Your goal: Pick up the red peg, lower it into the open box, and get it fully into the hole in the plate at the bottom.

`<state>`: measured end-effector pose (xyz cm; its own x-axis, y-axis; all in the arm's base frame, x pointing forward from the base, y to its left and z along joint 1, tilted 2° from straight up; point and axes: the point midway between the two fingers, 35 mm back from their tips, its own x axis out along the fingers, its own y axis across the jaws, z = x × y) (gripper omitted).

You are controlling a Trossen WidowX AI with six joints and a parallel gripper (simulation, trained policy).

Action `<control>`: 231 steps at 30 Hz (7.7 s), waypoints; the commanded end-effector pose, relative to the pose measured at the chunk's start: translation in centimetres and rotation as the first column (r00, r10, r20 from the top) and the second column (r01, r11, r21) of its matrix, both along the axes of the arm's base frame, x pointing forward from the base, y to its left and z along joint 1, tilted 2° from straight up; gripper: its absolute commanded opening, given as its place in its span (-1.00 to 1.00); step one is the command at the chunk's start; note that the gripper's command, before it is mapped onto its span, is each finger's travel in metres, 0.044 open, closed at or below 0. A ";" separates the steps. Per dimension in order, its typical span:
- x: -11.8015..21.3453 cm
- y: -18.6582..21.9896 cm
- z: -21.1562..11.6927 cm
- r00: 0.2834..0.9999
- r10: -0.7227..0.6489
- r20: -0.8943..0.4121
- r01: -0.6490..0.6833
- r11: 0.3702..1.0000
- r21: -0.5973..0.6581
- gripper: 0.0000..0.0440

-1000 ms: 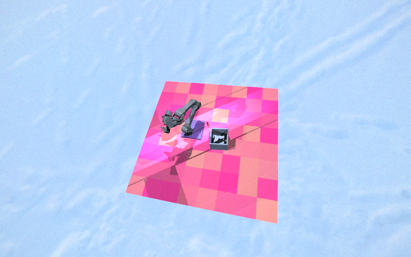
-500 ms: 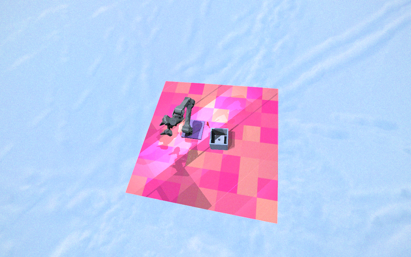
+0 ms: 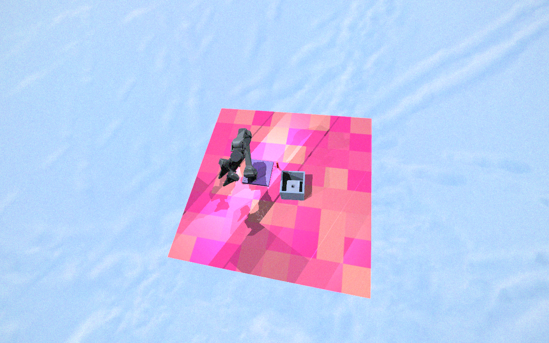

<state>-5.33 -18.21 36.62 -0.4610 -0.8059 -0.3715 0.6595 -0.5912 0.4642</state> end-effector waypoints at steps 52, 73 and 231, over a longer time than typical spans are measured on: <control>29.1 8.0 0.6 0.238 0.547 0.803 -0.870 0.488 -0.074 1.00; 32.9 17.4 -5.3 0.248 0.346 0.905 -0.961 0.203 0.186 1.00; 31.3 16.5 -16.0 0.347 0.676 0.650 -0.754 -0.210 0.622 -1.00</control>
<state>25.48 -1.04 20.83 0.2485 0.1197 -0.9612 0.9319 0.2411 0.2710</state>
